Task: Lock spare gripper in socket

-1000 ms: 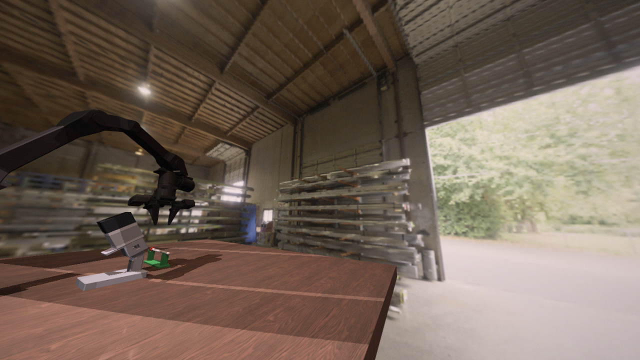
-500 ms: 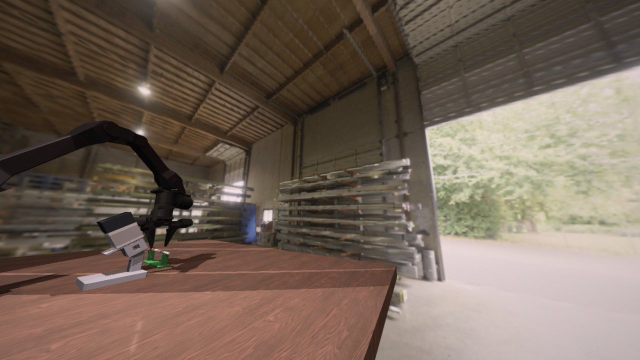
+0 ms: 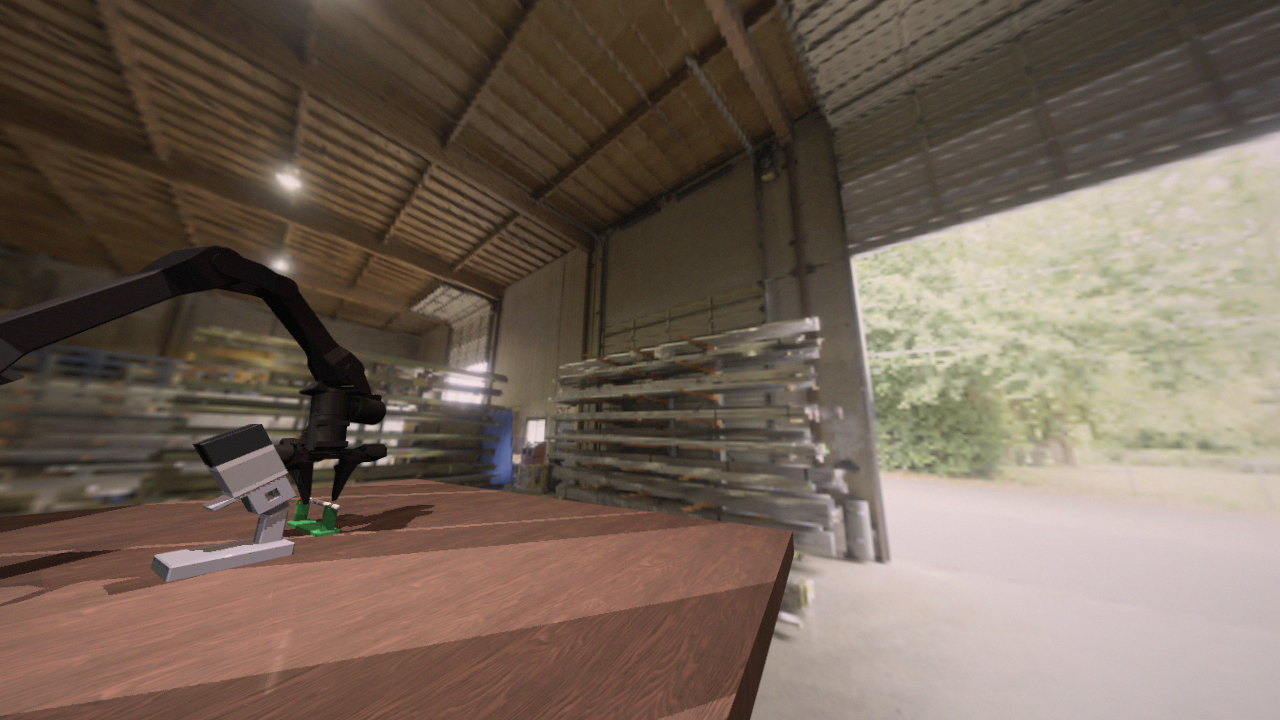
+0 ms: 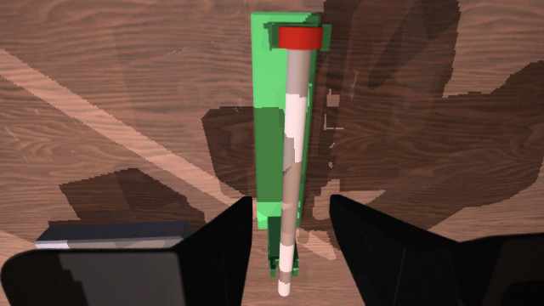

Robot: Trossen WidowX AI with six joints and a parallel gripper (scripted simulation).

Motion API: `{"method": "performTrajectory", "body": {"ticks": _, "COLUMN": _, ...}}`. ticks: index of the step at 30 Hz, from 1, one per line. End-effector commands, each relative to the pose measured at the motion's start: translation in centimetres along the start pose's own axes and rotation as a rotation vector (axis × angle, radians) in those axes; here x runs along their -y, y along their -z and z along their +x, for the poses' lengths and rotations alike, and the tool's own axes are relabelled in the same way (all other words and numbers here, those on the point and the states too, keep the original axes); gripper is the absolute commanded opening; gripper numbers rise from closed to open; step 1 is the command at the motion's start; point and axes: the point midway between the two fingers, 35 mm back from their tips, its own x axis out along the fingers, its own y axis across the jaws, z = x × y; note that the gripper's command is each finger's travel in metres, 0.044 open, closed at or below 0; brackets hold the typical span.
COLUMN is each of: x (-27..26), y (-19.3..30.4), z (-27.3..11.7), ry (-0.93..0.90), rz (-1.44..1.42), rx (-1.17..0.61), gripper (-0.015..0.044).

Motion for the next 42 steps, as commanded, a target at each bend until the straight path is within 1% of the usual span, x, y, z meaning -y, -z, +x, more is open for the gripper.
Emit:
{"method": "performTrajectory", "body": {"ticks": 1, "x": -0.1, "y": -0.1, "z": 0.7, "ry": -0.002, "rz": 0.002, "rx": -0.007, "gripper": 0.018}}
{"method": "performTrajectory", "body": {"ticks": 16, "x": -0.1, "y": -0.6, "z": 3.1, "ry": -0.002, "rz": 0.002, "rx": -0.007, "gripper": 0.018}}
{"method": "performTrajectory", "body": {"ticks": 21, "x": -0.1, "y": -0.7, "z": 3.3, "ry": -0.002, "rz": 0.002, "rx": -0.007, "gripper": 0.018}}
{"method": "performTrajectory", "body": {"ticks": 27, "x": -0.1, "y": -0.7, "z": 3.3, "ry": -0.002, "rz": 0.002, "rx": -0.007, "gripper": 0.0023}}
{"method": "performTrajectory", "body": {"ticks": 31, "x": -0.1, "y": -0.7, "z": 3.3, "ry": -0.002, "rz": 0.002, "rx": -0.007, "gripper": 0.0}}
{"method": "performTrajectory", "body": {"ticks": 37, "x": -0.1, "y": -0.7, "z": 3.3, "ry": -0.002, "rz": 0.002, "rx": -0.007, "gripper": 0.0}}
{"method": "performTrajectory", "body": {"ticks": 42, "x": 0.0, "y": -0.4, "z": 2.1, "ry": -0.002, "rz": 0.002, "rx": -0.007, "gripper": 0.0}}
